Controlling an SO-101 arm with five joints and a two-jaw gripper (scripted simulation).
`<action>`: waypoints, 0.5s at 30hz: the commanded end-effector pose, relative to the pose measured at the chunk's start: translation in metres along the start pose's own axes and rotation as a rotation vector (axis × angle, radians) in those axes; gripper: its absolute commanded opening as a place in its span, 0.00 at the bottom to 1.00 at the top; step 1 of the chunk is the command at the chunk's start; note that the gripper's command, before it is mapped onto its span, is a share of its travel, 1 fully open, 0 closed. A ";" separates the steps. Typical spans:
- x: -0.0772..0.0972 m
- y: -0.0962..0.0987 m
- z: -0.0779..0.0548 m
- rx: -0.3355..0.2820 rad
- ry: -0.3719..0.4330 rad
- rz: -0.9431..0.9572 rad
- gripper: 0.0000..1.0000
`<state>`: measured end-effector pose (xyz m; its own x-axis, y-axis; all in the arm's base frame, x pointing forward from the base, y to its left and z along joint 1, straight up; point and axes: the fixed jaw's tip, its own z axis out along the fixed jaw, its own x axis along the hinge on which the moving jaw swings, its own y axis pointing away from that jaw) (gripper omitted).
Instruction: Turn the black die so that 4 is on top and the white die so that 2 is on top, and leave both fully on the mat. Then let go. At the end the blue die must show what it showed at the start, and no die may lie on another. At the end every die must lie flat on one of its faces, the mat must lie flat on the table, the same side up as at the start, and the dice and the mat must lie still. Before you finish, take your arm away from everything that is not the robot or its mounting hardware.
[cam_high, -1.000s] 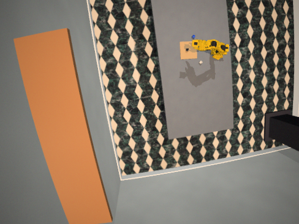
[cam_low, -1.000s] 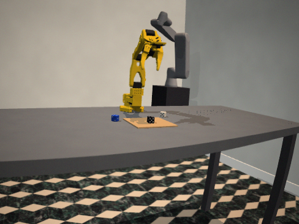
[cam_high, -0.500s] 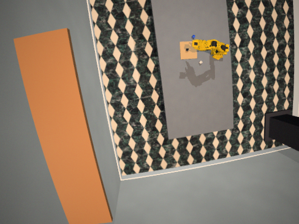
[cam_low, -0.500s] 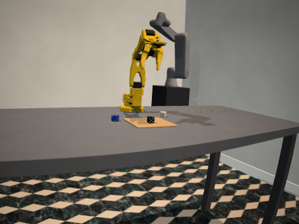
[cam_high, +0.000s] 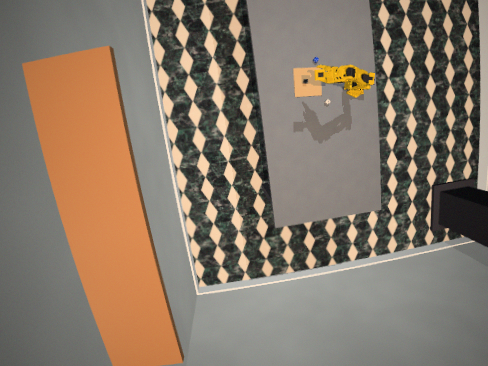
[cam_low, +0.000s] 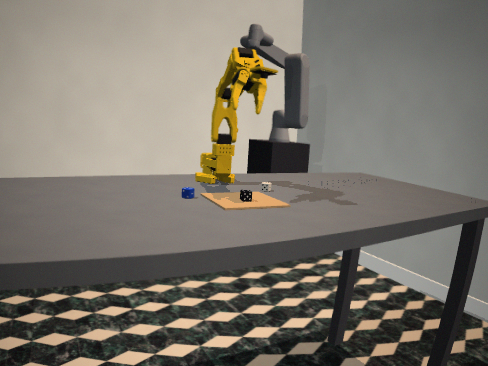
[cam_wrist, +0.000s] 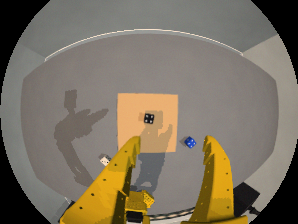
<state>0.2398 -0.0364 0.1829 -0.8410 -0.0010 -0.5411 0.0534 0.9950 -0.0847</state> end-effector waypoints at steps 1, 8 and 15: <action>-0.001 0.003 -0.010 -0.002 -0.038 -0.052 0.28; 0.005 0.009 -0.011 -0.015 -0.028 -0.227 0.28; 0.010 0.016 -0.012 -0.030 -0.029 -0.449 0.28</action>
<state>0.2304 -0.0244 0.1776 -0.8158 -0.3389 -0.4687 -0.2552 0.9381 -0.2340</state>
